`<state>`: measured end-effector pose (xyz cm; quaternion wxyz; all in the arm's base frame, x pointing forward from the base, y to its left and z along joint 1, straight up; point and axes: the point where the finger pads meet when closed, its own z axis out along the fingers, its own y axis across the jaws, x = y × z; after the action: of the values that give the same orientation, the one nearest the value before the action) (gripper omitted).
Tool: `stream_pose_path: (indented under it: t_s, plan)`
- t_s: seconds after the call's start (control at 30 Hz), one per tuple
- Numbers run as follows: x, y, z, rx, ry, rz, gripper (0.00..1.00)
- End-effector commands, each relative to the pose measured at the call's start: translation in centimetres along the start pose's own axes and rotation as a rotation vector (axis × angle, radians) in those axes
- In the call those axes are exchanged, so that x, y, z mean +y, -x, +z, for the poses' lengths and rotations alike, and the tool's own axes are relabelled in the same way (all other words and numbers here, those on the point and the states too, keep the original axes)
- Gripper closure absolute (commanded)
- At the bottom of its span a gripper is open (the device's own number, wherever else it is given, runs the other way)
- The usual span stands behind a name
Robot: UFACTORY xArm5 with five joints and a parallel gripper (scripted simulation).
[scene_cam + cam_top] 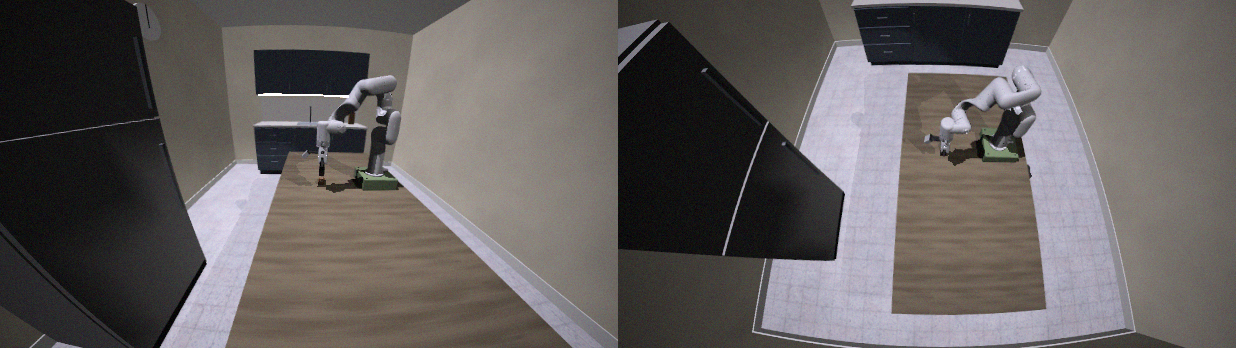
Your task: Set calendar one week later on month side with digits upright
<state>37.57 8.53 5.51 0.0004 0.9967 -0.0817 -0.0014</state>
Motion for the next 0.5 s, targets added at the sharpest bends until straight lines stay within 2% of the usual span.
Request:
stream_pose_path:
  t_s: [0.0, 0.47]
  plan:
    - [-0.14, -0.11, -0.1, 0.003, -0.001, 0.014, 0.73]
    - [-0.14, -0.11, 0.25, 0.003, -0.001, 0.014, 0.73]
